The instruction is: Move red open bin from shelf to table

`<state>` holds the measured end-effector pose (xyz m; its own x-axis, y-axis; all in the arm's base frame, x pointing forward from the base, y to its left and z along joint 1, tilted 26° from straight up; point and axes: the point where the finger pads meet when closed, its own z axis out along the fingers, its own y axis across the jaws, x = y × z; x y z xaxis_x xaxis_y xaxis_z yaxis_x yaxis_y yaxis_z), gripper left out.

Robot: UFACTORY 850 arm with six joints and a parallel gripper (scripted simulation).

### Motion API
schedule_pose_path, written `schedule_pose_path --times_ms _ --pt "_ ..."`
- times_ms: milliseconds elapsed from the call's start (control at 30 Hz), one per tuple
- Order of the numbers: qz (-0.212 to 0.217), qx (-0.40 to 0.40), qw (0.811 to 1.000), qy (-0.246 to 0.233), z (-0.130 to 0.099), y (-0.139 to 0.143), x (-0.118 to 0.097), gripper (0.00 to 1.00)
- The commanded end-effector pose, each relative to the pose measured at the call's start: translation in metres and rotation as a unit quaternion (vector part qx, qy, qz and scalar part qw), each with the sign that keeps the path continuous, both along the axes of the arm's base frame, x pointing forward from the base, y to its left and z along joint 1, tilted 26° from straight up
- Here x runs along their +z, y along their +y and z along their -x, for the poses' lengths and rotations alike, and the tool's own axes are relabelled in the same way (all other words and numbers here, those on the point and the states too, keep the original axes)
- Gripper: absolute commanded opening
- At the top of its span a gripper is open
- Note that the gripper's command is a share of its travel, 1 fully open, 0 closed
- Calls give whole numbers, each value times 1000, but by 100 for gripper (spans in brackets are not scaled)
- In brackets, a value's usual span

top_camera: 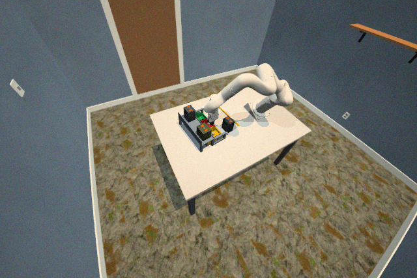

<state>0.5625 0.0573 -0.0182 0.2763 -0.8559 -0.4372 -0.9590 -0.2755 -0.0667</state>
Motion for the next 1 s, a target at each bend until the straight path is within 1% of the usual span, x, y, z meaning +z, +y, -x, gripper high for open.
schedule_pose_path --times_ms 0,900,967 --pt "0 0 1000 -1 -1 0 1 0" --pt "0 0 1000 -1 -1 0 1 0" --pt "0 0 1000 -1 -1 -2 4 0"
